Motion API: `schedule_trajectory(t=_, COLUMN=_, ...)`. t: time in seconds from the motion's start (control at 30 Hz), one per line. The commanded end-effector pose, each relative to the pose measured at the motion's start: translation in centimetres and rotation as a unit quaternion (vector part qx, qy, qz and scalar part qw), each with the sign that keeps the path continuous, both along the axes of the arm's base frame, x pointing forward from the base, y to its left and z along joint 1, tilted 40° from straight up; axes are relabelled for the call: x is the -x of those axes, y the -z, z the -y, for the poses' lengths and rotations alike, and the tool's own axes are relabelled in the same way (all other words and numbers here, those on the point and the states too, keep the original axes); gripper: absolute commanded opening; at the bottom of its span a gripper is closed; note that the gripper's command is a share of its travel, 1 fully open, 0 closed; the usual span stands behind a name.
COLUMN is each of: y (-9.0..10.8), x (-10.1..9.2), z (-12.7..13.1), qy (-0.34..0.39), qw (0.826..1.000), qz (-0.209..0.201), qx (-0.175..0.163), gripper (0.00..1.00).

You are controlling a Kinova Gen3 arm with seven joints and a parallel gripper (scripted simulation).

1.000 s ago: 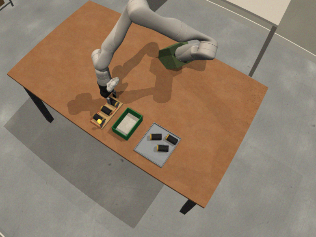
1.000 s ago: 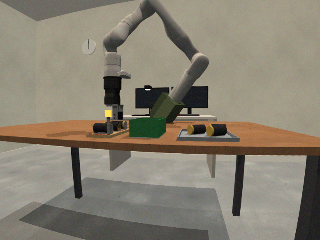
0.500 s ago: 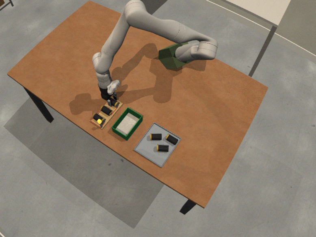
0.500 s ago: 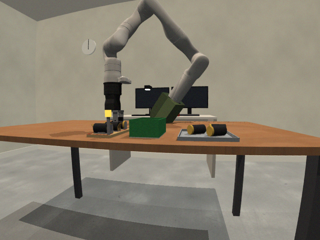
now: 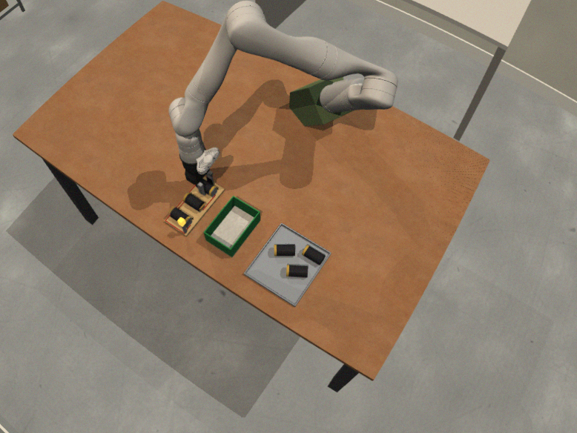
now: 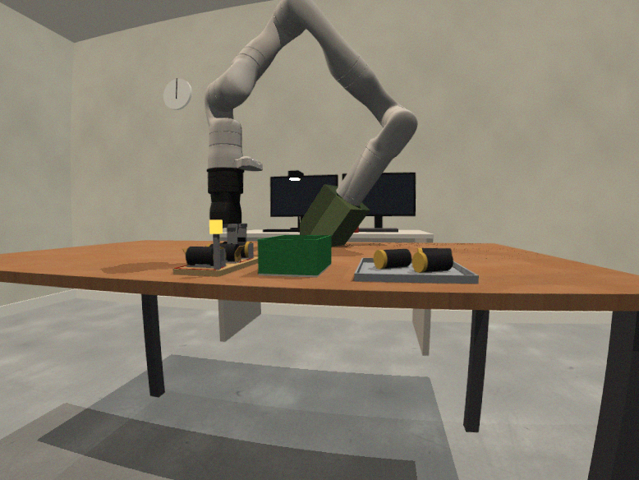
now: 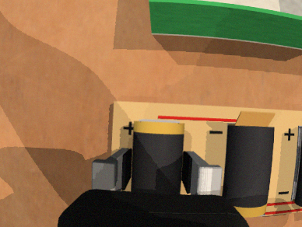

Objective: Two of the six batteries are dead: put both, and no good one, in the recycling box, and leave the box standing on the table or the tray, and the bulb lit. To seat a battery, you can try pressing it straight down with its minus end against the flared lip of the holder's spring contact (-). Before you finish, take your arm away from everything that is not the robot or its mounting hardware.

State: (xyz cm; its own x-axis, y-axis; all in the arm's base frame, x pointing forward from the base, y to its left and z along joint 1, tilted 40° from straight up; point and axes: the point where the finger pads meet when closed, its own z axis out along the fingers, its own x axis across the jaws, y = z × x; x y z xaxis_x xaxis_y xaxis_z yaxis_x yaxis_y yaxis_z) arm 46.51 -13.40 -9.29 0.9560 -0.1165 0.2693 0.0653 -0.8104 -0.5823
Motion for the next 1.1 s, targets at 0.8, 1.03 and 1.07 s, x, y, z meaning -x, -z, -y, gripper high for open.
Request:
schedule_trajectory(t=0.8, y=-0.04, x=-0.03, z=0.11, qy=0.001, qw=1.000, qz=0.000, qx=0.001, gripper=0.57)
schedule_trajectory(t=1.03, y=-0.36, x=0.09, z=0.35, qy=0.001, qw=1.000, qz=0.000, qx=0.001, gripper=0.57)
schedule_trajectory(t=1.07, y=-0.60, x=0.18, z=0.52, qy=0.001, qw=1.000, qz=0.000, qx=0.001, gripper=0.57)
